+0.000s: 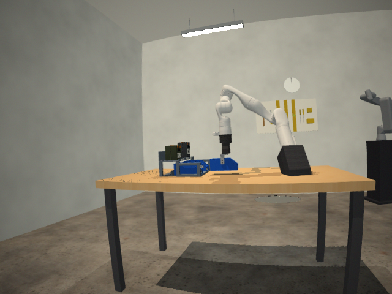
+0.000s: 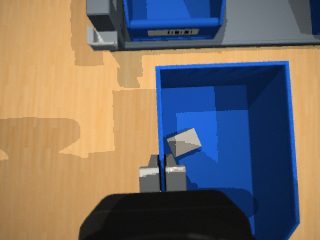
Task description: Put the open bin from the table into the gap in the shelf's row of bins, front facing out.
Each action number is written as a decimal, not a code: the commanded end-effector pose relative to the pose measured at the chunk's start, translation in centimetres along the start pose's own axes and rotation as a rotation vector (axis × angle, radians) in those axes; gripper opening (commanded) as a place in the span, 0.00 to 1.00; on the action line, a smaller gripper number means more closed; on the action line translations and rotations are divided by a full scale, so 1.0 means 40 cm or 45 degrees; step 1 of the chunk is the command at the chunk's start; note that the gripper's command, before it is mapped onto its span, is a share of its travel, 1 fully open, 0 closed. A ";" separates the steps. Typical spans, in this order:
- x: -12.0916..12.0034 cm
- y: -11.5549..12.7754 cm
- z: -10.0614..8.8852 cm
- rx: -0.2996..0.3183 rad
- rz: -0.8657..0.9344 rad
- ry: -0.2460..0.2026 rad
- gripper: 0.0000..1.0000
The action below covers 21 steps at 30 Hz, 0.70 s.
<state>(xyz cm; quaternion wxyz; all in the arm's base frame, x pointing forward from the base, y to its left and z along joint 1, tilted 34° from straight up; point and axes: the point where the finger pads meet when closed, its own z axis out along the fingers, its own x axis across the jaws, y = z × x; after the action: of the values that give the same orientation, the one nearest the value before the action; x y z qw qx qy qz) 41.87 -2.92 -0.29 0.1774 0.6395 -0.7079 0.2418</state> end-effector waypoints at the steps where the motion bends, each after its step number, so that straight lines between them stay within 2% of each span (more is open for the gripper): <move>1: 0.035 -0.008 -0.003 0.009 0.002 -0.008 0.00; 3: 0.035 -0.008 -0.003 0.009 0.002 -0.008 0.00; 18: 0.167 -0.001 0.003 0.008 0.003 -0.008 0.00; 21: 0.173 -0.001 0.004 0.008 0.003 -0.008 0.00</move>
<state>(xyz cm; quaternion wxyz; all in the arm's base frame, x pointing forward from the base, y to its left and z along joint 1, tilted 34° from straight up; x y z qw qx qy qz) 40.89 -8.15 2.97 0.1770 0.6397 -0.7080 0.2412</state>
